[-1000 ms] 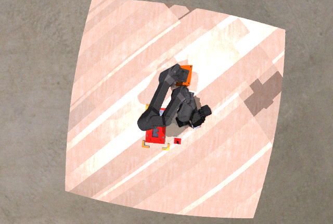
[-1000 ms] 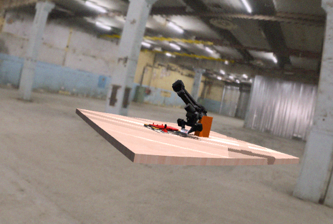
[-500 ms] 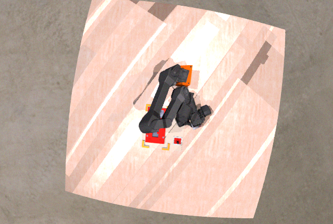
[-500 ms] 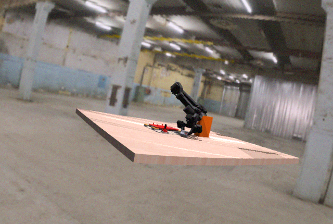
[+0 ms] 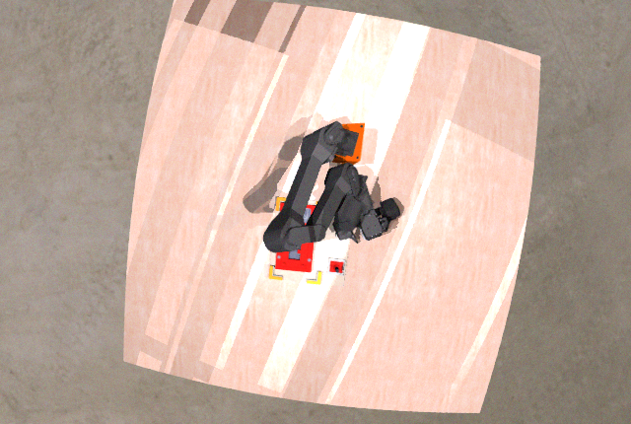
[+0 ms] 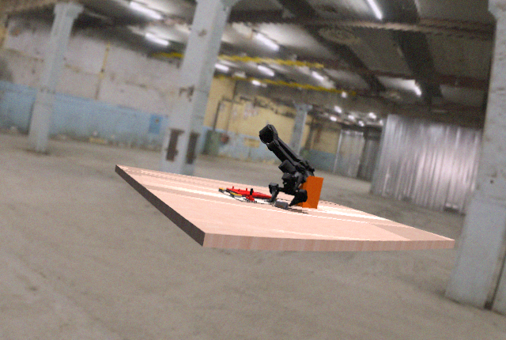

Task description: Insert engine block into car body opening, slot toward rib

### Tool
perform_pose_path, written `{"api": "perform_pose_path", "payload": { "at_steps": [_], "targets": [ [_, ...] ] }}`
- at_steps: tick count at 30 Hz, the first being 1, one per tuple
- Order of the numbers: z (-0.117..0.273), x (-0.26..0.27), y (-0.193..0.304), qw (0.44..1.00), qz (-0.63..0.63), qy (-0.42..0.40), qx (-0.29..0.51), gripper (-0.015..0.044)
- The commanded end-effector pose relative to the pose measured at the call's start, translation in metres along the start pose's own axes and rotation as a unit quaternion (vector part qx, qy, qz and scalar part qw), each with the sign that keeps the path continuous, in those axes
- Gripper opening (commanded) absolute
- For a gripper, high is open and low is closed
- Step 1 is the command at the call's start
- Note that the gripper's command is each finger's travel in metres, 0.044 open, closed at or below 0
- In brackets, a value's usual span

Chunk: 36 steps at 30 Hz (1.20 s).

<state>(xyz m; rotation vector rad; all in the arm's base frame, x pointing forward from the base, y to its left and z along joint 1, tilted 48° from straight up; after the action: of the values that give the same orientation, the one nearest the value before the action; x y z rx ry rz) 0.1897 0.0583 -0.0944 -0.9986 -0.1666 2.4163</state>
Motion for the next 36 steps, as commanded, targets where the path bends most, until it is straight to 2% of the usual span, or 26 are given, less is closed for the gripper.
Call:
{"api": "perform_pose_path", "payload": {
  "at_steps": [1, 13, 31, 36],
  "targets": [
    [0.006, 0.000, 0.000, 1.000, 0.000, 0.000, 0.000, 0.0440],
    [0.044, 0.002, -0.003, 1.000, 0.003, 0.006, -0.004, 0.0440],
    [0.041, 0.003, -0.005, 1.000, 0.004, 0.005, -0.010, 0.0440],
    [0.029, 0.013, -0.010, 0.999, 0.053, -0.009, 0.007, 0.0440]
  ]
}}
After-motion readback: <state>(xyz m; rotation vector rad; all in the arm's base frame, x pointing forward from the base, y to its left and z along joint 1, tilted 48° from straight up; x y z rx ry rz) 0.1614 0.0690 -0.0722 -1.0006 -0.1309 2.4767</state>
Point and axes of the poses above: the point midway between the two fingers, 35 mm back from their tips, its own z axis back along the fingers, its own x axis across the jaws, y = z × x, the point moved 5 cm from there along z, back along the fingers, and after that the axes turned 2 degrees about -z, right-handed, at the moved point
